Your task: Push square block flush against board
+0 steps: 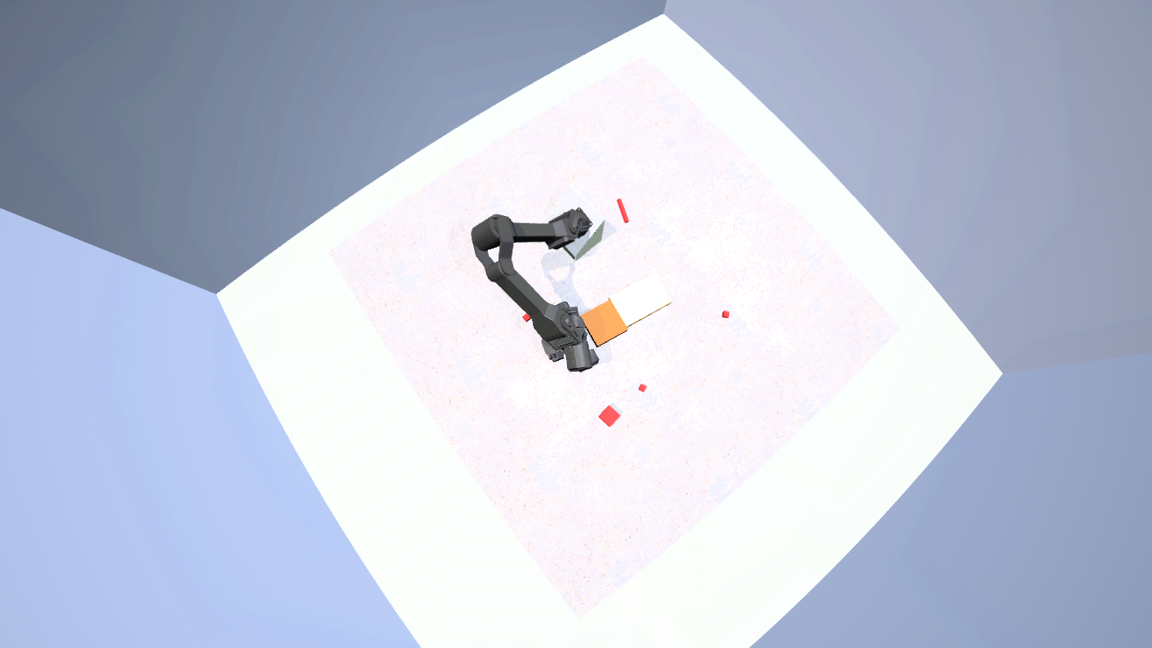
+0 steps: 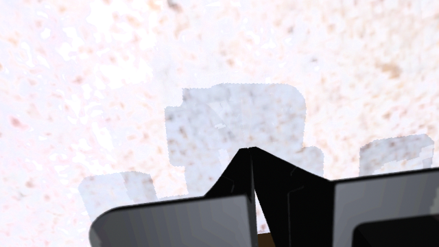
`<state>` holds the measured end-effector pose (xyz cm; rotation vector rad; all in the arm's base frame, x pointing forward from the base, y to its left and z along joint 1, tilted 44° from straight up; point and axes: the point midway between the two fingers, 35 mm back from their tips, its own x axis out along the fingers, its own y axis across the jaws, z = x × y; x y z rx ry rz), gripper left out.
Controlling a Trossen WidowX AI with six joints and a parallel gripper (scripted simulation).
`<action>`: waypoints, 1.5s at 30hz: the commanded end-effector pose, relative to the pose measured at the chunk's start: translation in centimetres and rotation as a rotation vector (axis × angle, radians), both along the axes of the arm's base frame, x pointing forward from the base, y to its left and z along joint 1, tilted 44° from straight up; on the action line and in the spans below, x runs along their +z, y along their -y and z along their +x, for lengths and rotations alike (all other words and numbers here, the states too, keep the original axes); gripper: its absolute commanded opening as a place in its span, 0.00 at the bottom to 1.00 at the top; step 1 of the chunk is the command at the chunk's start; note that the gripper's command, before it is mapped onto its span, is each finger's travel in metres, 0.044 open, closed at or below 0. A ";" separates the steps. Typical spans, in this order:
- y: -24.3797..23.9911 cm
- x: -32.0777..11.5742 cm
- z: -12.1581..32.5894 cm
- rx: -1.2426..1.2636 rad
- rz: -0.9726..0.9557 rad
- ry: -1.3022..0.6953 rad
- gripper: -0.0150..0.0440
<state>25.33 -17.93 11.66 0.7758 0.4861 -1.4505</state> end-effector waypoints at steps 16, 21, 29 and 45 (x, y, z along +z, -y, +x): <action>-4.1 3.7 0.2 0.074 -0.001 -0.047 0.25; -4.8 3.2 1.4 0.197 -0.013 -0.165 0.25; -6.2 2.1 3.4 0.393 -0.035 -0.354 0.25; -9.8 -0.6 6.9 0.780 -0.084 -0.714 0.25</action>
